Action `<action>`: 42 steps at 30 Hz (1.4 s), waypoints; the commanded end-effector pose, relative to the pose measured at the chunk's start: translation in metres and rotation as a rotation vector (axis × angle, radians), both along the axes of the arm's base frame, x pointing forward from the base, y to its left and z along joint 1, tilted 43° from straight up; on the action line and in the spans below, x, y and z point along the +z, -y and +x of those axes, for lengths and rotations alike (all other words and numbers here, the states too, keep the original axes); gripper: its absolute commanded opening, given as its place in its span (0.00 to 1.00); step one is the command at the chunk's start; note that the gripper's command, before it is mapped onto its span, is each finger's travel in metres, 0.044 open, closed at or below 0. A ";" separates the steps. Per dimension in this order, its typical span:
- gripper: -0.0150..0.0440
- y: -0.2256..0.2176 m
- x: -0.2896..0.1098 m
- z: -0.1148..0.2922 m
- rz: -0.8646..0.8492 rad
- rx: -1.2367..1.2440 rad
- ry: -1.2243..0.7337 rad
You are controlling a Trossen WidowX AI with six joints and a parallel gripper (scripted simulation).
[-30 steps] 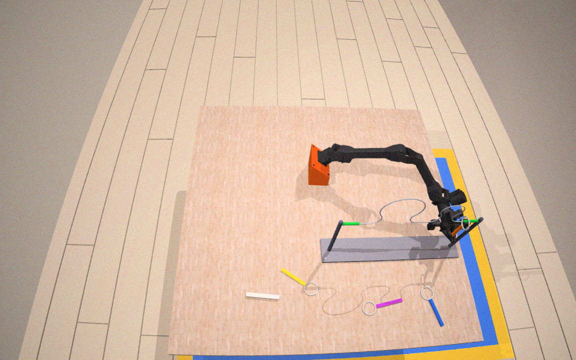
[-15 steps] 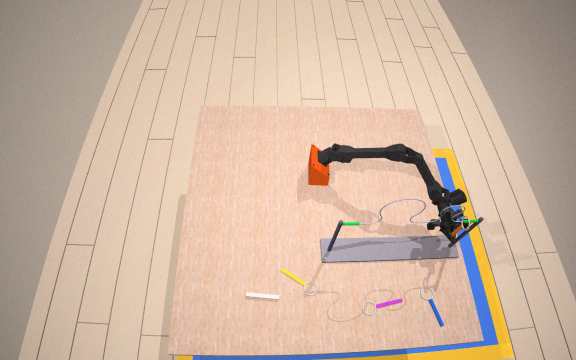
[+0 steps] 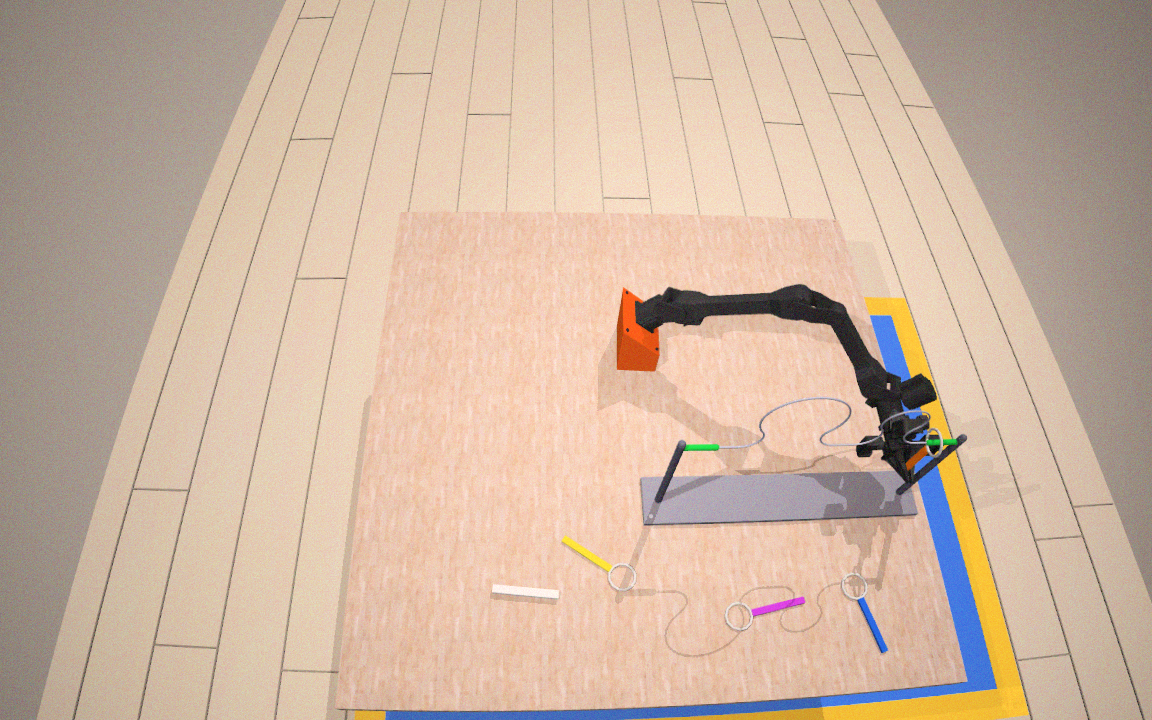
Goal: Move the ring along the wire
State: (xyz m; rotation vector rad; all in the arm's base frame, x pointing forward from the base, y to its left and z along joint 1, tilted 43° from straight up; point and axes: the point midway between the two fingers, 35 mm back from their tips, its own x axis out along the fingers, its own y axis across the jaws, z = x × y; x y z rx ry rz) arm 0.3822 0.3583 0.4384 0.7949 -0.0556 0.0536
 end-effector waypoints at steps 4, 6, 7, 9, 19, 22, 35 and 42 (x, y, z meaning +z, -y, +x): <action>0.00 0.000 0.000 0.000 0.001 0.004 0.001; 0.00 0.000 0.000 0.000 0.001 0.004 0.001; 0.00 0.000 0.000 0.000 0.001 0.004 0.001; 0.00 0.000 0.000 0.000 0.001 0.004 0.001; 0.00 0.005 -0.005 -0.005 -0.003 0.040 -0.034; 0.00 0.008 -0.008 -0.012 -0.008 0.081 -0.075; 0.00 0.023 -0.015 -0.038 -0.033 0.239 -0.234; 0.00 0.034 -0.018 -0.052 -0.063 0.320 -0.324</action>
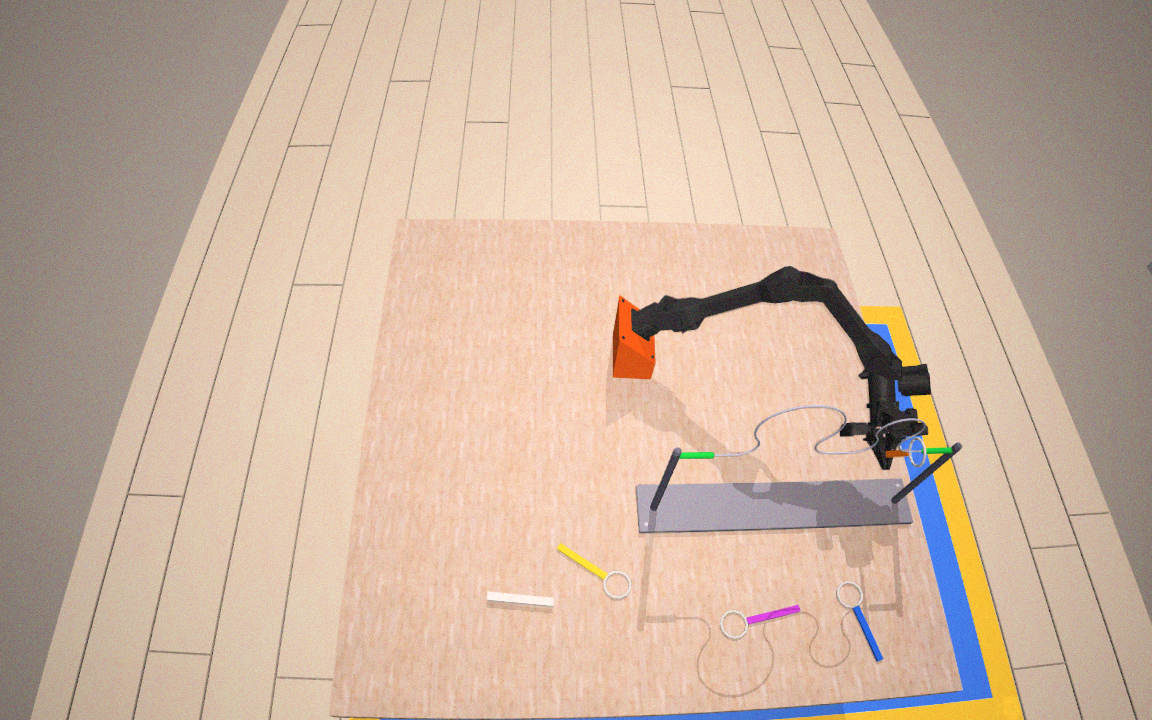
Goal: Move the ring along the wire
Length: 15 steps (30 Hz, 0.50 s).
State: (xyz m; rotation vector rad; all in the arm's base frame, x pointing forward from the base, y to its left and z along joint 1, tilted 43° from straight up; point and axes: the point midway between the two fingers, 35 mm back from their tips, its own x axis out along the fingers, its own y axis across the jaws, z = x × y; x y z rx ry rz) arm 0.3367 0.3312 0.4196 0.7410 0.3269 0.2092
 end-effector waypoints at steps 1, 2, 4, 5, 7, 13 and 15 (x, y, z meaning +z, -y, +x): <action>0.00 0.009 0.000 -0.008 -0.011 0.047 -0.053; 0.00 0.010 0.000 -0.010 -0.017 0.058 -0.065; 0.00 0.016 -0.003 -0.013 -0.040 0.075 -0.087; 0.00 0.017 -0.005 -0.013 -0.049 0.076 -0.089; 0.00 0.020 -0.007 -0.013 -0.065 0.075 -0.090; 0.00 0.030 -0.017 -0.012 -0.139 0.066 -0.091; 0.00 0.034 -0.020 -0.012 -0.170 0.062 -0.092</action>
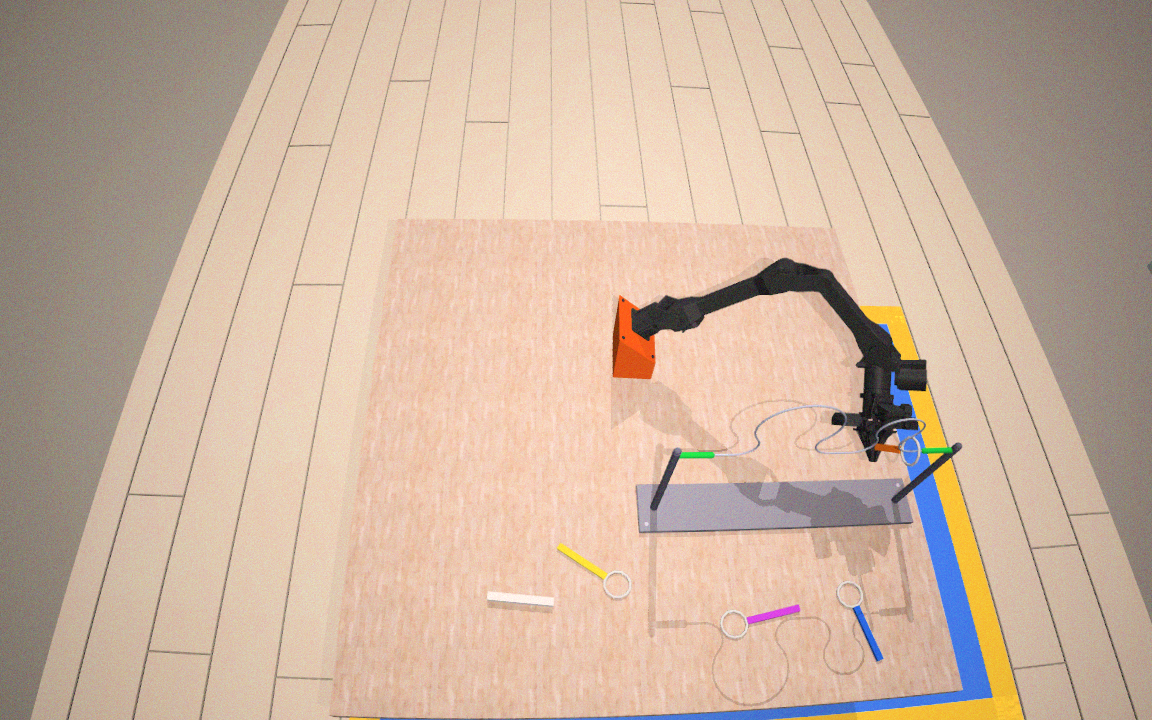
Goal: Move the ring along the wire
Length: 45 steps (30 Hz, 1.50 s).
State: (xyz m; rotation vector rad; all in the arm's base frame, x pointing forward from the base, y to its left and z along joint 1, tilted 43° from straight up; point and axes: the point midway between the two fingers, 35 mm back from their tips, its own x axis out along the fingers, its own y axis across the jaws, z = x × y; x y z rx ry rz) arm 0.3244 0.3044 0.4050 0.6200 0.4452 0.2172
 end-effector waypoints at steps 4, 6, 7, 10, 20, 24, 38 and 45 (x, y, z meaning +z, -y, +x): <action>0.00 0.016 -0.012 0.001 -0.117 -0.008 0.001; 0.00 0.022 -0.015 0.002 -0.156 -0.010 0.003; 0.00 0.024 -0.017 0.002 -0.176 -0.012 0.003; 0.00 0.033 -0.021 0.003 -0.241 -0.017 0.006; 0.00 0.064 -0.031 0.004 -0.463 -0.032 0.015; 0.00 0.078 -0.033 0.005 -0.559 -0.039 0.019; 0.00 0.128 -0.030 0.006 -0.905 -0.061 0.033; 0.00 0.151 -0.021 0.007 -1.072 -0.071 0.040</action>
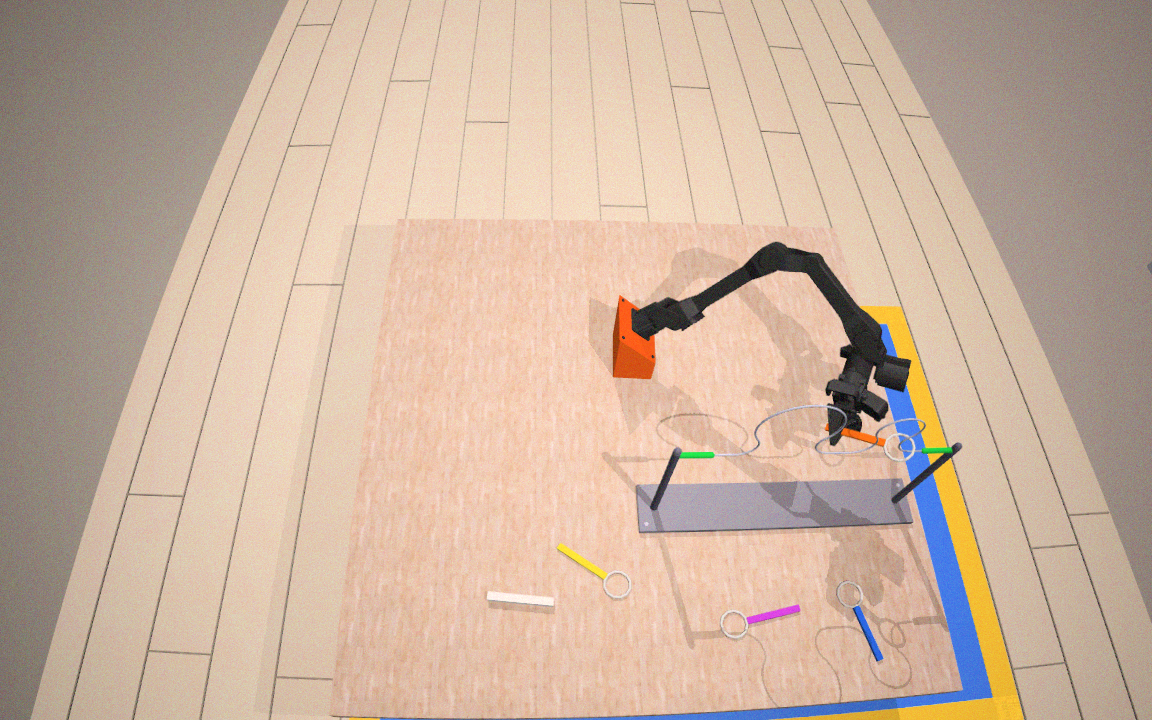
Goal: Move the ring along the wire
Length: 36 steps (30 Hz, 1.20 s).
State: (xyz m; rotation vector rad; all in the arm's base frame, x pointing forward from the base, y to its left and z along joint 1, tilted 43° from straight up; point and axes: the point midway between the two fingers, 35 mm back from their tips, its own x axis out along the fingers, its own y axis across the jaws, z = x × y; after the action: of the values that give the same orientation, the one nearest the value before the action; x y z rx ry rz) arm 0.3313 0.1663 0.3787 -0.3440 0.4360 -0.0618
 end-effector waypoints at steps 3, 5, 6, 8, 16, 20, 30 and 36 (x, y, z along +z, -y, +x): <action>0.00 0.022 0.009 0.000 -0.149 -0.016 0.008; 0.00 0.028 0.013 0.000 -0.195 -0.019 0.010; 0.00 0.031 0.014 0.000 -0.218 -0.020 0.011; 0.00 0.036 0.018 0.000 -0.262 -0.023 0.012; 0.00 0.054 0.033 -0.001 -0.423 -0.032 0.018; 0.00 0.062 0.041 -0.001 -0.499 -0.036 0.020; 0.00 0.077 0.063 -0.002 -0.670 -0.045 0.025; 0.00 0.084 0.075 -0.003 -0.758 -0.050 0.026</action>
State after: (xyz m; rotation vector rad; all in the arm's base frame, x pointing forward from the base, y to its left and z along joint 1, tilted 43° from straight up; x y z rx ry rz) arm 0.3299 0.0884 0.4455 -1.0349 0.3858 -0.2590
